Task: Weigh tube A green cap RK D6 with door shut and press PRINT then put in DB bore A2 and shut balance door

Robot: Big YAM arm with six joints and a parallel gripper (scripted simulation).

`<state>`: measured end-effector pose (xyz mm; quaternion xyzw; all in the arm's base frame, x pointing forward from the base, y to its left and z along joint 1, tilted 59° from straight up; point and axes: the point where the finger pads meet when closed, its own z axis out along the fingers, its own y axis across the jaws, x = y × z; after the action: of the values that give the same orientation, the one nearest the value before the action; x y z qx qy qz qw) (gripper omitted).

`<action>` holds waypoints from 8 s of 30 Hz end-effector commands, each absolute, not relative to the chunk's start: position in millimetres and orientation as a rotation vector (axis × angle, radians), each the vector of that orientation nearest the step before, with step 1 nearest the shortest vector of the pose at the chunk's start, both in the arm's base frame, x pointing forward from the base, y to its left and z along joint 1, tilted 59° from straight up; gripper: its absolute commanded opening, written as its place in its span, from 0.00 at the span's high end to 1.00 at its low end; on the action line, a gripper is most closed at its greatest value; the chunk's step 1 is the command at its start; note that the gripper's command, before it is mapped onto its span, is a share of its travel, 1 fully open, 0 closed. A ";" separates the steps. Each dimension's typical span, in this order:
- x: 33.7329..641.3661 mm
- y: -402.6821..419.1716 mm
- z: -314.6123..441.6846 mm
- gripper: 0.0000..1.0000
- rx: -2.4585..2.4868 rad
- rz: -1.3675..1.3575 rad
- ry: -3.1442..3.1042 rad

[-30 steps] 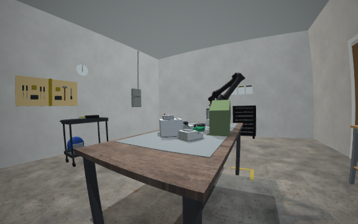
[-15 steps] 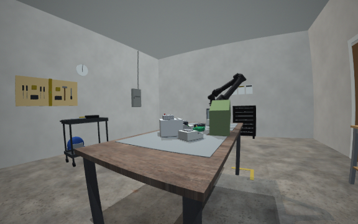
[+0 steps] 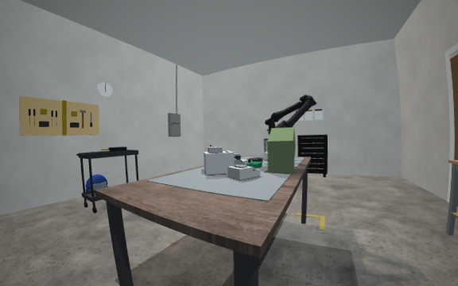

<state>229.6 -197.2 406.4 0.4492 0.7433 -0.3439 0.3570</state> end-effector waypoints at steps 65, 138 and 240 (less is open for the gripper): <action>216.3 -144.0 444.8 0.64 1.170 -0.864 1.897; 235.0 -187.6 484.7 0.70 -0.613 -1.551 2.616; 247.5 -218.0 465.2 0.70 -0.625 -1.550 2.628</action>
<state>250.0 -213.6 463.1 -0.2057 0.8436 -0.4958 0.0150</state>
